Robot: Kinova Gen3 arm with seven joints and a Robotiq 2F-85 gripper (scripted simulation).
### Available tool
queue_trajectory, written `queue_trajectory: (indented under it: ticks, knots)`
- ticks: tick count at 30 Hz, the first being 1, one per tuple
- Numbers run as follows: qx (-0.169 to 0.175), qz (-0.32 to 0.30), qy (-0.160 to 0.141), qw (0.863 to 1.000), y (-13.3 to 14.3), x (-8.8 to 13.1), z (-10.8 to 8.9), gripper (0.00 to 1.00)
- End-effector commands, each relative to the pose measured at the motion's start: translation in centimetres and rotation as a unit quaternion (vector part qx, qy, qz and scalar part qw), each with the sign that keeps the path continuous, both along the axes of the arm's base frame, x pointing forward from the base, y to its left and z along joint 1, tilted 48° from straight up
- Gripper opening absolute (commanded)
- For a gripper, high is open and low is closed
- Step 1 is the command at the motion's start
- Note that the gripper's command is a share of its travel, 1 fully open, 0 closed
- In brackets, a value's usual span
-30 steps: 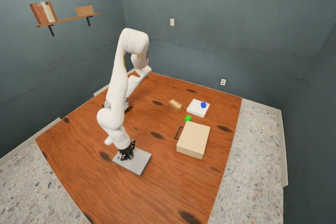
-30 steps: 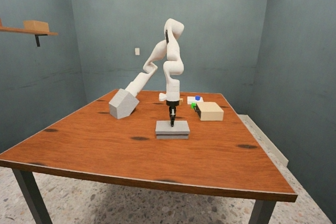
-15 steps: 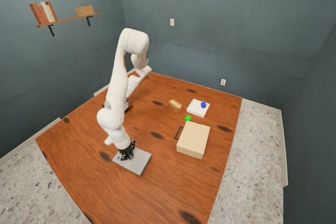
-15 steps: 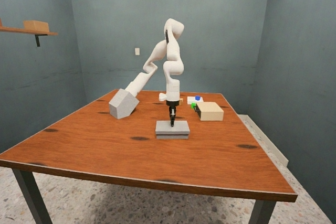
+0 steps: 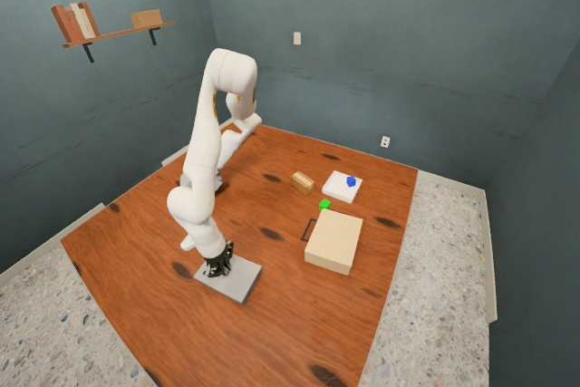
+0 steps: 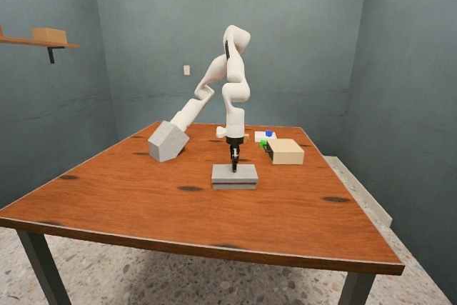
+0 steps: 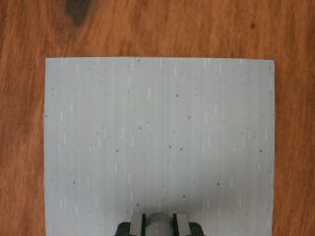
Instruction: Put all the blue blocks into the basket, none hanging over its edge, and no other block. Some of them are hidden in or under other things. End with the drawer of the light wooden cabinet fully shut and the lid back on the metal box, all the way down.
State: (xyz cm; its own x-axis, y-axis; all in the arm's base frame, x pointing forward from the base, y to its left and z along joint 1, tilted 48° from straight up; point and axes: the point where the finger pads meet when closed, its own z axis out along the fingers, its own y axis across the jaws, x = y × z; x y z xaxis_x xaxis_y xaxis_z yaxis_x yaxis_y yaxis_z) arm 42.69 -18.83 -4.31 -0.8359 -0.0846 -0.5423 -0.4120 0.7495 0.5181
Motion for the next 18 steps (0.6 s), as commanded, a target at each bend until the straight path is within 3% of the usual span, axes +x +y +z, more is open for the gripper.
queue_trajectory:
  ticks: [1, 18]
  knots:
    - [-0.002, -0.001, -0.003, 1.000, -0.6, 0.0, 0.5, 0.10]
    - [-0.003, -0.001, -0.004, 1.000, -3.5, -1.5, 3.4, 0.10]
